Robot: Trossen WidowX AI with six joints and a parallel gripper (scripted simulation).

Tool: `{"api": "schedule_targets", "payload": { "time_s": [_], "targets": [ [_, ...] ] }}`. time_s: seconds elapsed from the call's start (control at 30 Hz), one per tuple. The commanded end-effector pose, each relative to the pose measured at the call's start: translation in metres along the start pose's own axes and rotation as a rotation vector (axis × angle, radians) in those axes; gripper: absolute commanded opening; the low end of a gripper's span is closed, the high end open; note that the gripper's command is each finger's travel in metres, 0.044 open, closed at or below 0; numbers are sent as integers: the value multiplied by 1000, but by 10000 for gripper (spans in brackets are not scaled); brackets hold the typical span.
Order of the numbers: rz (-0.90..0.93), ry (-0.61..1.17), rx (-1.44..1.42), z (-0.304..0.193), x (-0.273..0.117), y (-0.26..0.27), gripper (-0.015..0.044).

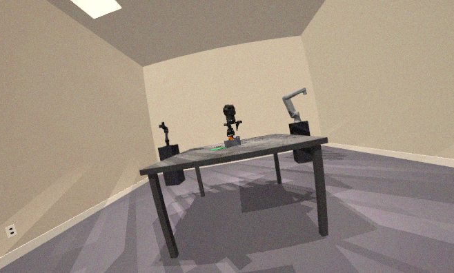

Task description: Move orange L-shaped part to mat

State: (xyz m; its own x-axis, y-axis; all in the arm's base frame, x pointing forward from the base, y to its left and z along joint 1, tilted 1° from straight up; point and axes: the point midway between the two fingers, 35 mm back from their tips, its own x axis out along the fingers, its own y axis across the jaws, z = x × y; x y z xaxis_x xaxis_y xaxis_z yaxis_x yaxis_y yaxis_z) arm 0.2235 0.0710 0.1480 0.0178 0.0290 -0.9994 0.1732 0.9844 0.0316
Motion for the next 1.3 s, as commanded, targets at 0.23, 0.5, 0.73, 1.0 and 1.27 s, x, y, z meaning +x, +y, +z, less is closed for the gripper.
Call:
{"api": "schedule_targets", "payload": {
  "time_s": [0.23,0.5,0.73,1.0,1.27],
  "targets": [
    [4,-6,992,32,-3,-39,280],
    [4,-6,992,32,-3,-39,280],
    [4,-6,992,32,9,-39,280],
    [4,-6,992,32,28,-39,280],
    [4,-6,992,33,40,-39,280]
  ]
}}
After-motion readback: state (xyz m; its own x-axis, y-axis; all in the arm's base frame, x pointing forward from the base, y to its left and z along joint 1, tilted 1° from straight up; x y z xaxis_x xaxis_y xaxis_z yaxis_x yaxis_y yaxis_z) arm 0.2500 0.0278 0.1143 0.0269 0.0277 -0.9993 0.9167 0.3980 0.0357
